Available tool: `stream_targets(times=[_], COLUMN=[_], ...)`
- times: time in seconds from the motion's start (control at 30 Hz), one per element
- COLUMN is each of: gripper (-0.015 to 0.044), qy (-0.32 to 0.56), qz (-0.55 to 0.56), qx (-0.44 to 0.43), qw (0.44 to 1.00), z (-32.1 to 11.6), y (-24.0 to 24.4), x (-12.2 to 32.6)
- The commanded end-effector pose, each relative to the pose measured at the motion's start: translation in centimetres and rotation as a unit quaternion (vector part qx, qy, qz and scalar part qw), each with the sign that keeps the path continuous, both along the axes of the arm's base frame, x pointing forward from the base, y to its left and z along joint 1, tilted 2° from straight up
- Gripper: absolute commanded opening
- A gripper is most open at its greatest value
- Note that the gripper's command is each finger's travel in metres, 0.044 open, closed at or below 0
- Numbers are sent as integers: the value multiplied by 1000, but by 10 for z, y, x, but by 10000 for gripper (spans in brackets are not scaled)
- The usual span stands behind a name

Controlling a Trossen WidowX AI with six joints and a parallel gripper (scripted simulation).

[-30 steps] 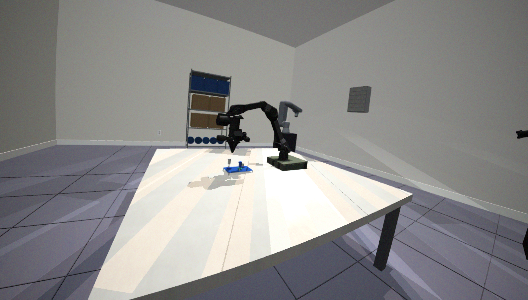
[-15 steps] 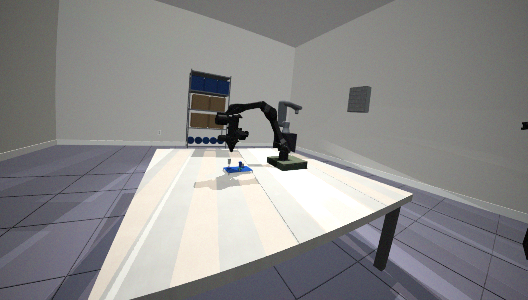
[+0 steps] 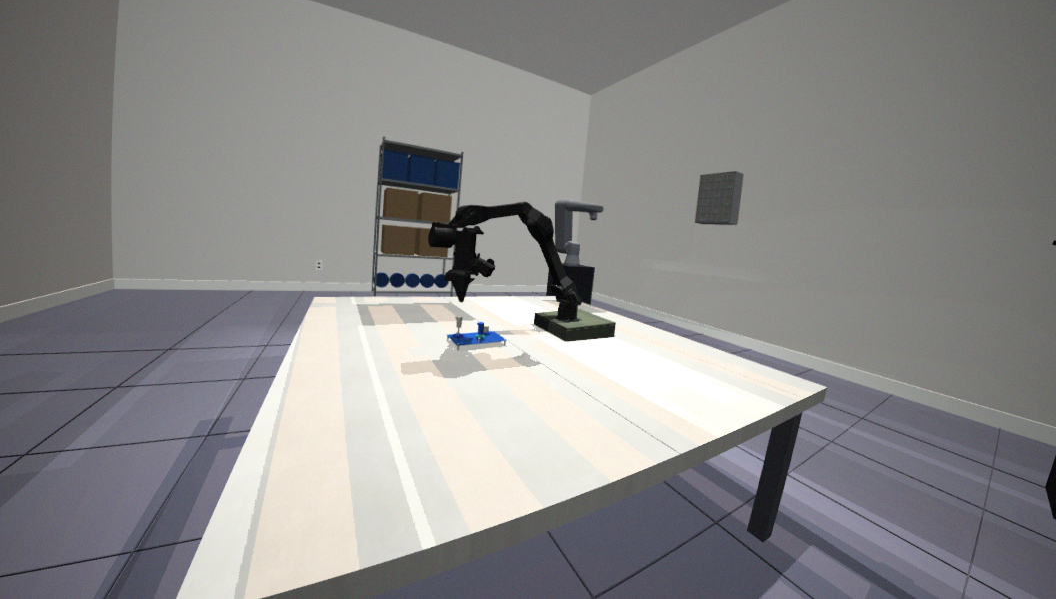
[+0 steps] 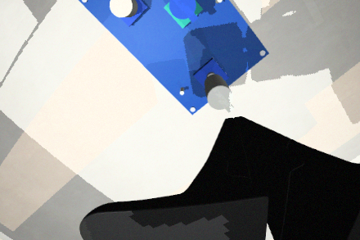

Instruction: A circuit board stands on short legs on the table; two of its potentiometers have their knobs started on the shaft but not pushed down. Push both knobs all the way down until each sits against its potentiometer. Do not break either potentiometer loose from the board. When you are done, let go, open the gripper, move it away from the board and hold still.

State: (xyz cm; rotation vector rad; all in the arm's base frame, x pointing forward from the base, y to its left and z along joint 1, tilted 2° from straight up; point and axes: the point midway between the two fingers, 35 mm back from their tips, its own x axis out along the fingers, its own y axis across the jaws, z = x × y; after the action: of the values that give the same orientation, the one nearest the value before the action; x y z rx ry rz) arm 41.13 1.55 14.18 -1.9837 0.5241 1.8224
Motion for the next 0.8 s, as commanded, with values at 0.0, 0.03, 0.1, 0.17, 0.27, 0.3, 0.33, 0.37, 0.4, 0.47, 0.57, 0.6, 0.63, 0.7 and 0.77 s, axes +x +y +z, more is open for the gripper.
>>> stream_targets(times=[0.0,0.03,0.1,0.17,0.27,0.3,0.33,0.37,0.4,0.47,0.57,0.6,0.63,0.7,0.77], gripper=[0,0,0,0,0,0,0,0,0,0,0,0,0,0,0], qy=[2,2,3,3,3,3,3,3,3,3,3,3,3,3,3], qz=[77,94,116,119,119,119,119,119,119,119,119,119,119,119,119], qx=[-7,-8,-10,-10,-10,-10,-10,-10,-10,-11,-11,-11,-11,-11,-11], qw=[997,996,993,993,993,993,993,993,993,993,993,993,993,993,993], z=[1,1,2,2,2,2,0,-5,-12,-18,-18,-18,-18,-20,-22], y=[-1,-1,-2,-2,-2,-2,-2,-2,-2,-2,-2,-2,-2,-2,-2], x=[1,2,2,2,2,2,2,3,3,4,4,4,4,4,4])
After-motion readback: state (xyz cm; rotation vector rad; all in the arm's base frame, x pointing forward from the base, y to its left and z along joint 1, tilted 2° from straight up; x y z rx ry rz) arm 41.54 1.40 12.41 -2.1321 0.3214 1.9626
